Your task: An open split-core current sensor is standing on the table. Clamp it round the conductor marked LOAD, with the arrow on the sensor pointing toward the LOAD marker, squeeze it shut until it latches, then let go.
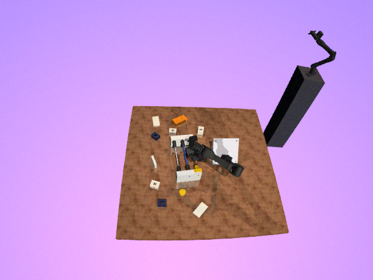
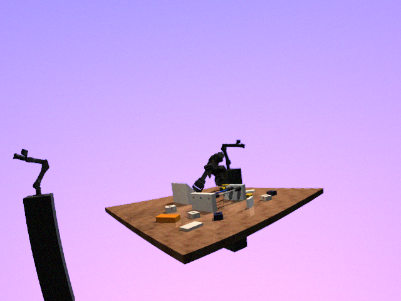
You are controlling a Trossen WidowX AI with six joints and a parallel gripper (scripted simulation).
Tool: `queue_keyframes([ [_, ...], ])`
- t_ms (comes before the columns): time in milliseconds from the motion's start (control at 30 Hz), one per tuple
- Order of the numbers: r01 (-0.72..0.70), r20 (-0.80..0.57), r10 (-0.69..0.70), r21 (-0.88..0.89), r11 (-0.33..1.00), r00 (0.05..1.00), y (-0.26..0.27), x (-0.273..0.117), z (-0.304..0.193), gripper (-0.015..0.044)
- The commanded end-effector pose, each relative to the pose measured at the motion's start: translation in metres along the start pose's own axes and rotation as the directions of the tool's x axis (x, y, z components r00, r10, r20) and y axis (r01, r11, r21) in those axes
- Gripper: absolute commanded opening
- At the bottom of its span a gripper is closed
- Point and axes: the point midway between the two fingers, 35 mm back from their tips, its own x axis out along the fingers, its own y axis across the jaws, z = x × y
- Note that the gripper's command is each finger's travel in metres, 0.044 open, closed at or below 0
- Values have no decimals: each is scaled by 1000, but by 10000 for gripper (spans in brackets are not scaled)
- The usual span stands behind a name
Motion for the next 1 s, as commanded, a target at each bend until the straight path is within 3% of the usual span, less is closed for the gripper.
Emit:
queue_keyframes([
  [0, -274, -223, 290, 100, 956, 931, 2, 19, -55, 440],
  [233, -587, -253, 671, 335, 737, 697, 13, 12, -98, 440],
  [967, -593, -249, 679, 341, 729, 691, 29, 30, -104, 440],
])
